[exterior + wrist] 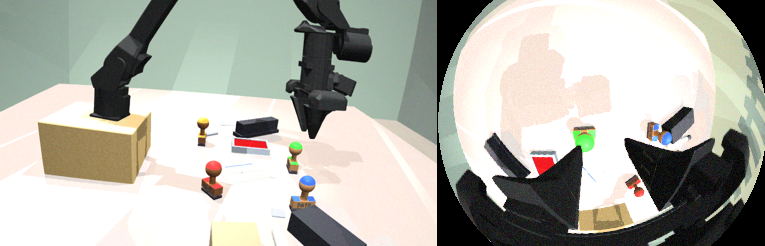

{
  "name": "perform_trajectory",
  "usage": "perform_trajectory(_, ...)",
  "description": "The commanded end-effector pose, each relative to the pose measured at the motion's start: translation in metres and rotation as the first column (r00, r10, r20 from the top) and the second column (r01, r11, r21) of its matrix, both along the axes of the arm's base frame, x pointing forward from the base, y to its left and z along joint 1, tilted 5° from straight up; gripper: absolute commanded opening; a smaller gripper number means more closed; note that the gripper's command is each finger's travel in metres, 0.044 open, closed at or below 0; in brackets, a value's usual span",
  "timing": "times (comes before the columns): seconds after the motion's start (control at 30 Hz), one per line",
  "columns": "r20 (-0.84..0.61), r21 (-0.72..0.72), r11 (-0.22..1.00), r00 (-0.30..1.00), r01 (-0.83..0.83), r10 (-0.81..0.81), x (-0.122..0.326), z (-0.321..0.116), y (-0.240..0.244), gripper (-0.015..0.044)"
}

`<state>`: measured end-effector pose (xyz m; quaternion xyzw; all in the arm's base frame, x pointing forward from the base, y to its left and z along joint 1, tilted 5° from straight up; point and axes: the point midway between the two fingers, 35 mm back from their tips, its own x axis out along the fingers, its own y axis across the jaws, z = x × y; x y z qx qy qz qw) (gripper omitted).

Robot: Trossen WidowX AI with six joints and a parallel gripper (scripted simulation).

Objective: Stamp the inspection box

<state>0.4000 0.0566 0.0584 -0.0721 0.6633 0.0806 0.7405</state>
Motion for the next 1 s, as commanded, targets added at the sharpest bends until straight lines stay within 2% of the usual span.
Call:
perform_trajectory(0.0, -0.046, 0.059, 0.998, 0.998, 0.035, -0.032, -0.015, 0.004, 0.013, 0.0226)
perform_trajectory(0.97, -0.046, 0.059, 0.998, 0.998, 0.035, -0.032, -0.012, -0.031, 0.019, 0.0226)
